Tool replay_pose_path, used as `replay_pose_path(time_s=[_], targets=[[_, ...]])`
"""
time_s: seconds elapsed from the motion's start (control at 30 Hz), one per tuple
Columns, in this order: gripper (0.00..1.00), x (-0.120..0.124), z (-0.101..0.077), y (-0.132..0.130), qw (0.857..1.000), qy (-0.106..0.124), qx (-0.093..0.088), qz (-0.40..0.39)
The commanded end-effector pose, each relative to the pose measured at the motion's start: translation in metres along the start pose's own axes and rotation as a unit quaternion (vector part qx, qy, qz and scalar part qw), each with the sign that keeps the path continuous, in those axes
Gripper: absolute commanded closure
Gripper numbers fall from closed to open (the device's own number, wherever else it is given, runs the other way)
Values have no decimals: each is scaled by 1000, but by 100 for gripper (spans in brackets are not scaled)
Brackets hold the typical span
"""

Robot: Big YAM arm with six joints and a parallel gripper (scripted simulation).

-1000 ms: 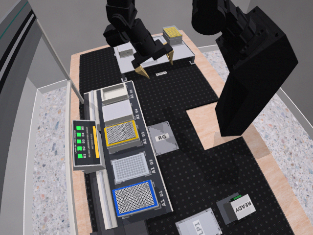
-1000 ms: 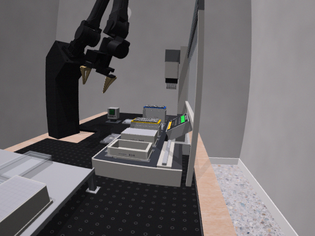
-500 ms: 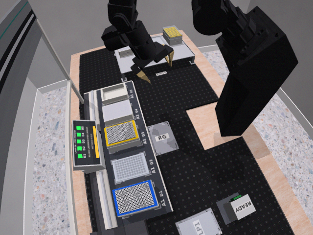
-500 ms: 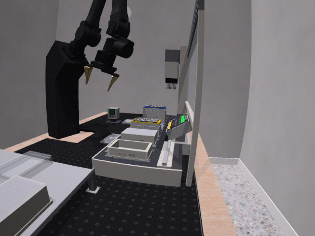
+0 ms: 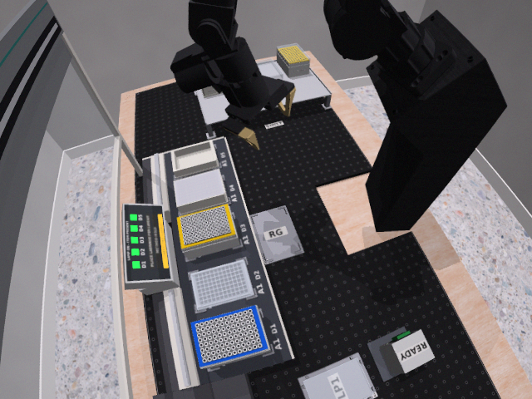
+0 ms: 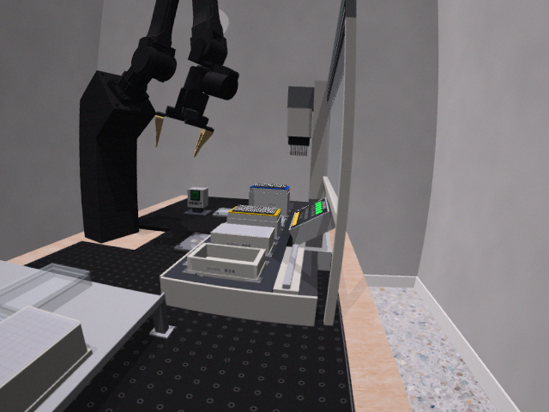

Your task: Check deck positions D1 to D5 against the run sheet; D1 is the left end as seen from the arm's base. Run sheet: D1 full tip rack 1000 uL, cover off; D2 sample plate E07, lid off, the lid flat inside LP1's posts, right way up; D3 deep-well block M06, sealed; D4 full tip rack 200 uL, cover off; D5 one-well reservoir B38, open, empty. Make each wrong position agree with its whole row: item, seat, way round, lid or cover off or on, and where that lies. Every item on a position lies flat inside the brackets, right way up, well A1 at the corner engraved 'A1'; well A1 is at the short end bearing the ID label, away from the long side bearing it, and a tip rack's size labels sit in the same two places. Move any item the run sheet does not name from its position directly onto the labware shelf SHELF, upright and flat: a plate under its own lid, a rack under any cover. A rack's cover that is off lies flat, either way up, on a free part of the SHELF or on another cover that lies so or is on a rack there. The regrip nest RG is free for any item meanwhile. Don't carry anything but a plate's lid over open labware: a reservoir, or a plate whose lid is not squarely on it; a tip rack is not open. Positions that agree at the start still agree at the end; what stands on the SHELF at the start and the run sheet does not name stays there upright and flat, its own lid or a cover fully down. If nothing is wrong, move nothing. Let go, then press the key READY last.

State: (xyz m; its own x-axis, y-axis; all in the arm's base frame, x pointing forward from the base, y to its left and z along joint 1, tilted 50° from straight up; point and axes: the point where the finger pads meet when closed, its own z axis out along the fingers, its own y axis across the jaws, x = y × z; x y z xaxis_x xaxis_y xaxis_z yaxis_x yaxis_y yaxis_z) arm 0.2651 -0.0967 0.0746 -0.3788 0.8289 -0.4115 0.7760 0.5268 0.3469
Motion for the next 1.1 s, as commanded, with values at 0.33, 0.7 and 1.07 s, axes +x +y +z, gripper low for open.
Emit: replay_pose_path(time_s=[0.33, 0.7, 1.07], targets=[[0, 8, -9, 16, 993, -33, -22, -110], [0, 23, -15, 27, 977, -54, -32, -202], [0, 35, -20, 35, 957, -74, -40, -279]])
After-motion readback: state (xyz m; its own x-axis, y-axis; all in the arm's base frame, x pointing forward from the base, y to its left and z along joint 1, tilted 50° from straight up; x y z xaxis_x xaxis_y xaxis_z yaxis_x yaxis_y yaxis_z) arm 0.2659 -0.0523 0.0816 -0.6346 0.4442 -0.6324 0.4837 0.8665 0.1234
